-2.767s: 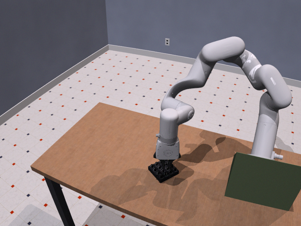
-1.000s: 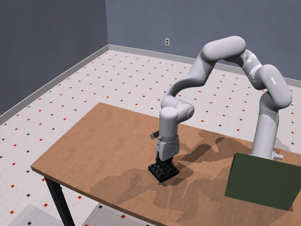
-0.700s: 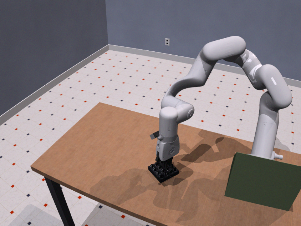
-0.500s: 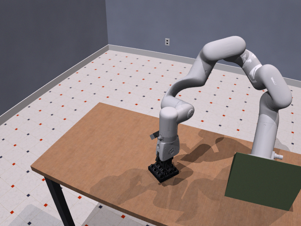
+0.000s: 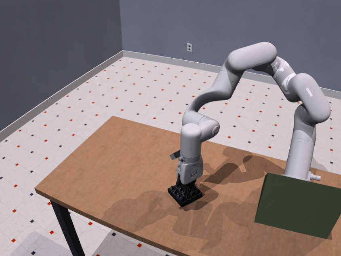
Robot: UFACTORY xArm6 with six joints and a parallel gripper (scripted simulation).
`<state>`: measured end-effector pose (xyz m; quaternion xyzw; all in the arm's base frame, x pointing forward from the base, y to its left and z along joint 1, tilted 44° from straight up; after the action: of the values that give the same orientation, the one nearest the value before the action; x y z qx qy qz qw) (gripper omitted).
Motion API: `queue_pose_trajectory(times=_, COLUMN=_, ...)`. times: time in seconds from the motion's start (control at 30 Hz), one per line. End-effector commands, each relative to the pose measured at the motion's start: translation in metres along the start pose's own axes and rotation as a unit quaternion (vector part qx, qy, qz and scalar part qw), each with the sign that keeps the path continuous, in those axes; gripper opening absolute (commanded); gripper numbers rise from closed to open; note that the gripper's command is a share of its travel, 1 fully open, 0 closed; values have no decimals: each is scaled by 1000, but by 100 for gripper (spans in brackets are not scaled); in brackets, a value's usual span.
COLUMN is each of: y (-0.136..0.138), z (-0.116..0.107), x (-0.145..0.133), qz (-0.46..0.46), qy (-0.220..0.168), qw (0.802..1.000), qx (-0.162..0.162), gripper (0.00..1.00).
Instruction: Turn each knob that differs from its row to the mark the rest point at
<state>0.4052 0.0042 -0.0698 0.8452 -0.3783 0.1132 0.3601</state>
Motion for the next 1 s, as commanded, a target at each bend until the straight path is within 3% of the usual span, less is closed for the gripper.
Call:
queue_pose_trajectory(times=0.0, y=-1, z=2, x=1, qz=1, qy=1, qw=1000, qx=2, gripper=19)
queue_pose_trajectory(times=0.97, y=-1, z=30, x=1, qz=1, qy=1, qw=1000, qx=2, gripper=19)
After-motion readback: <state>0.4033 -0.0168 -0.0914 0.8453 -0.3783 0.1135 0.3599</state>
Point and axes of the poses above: the point where the finger pads meet when closed, its own z axis out along the fingers, its own y axis across the jaws, x = y × z, the point moved 7 cm from there along -z, back along the fingers, and after that the axes turned 9 degrees about z, right-handed, at the moved point
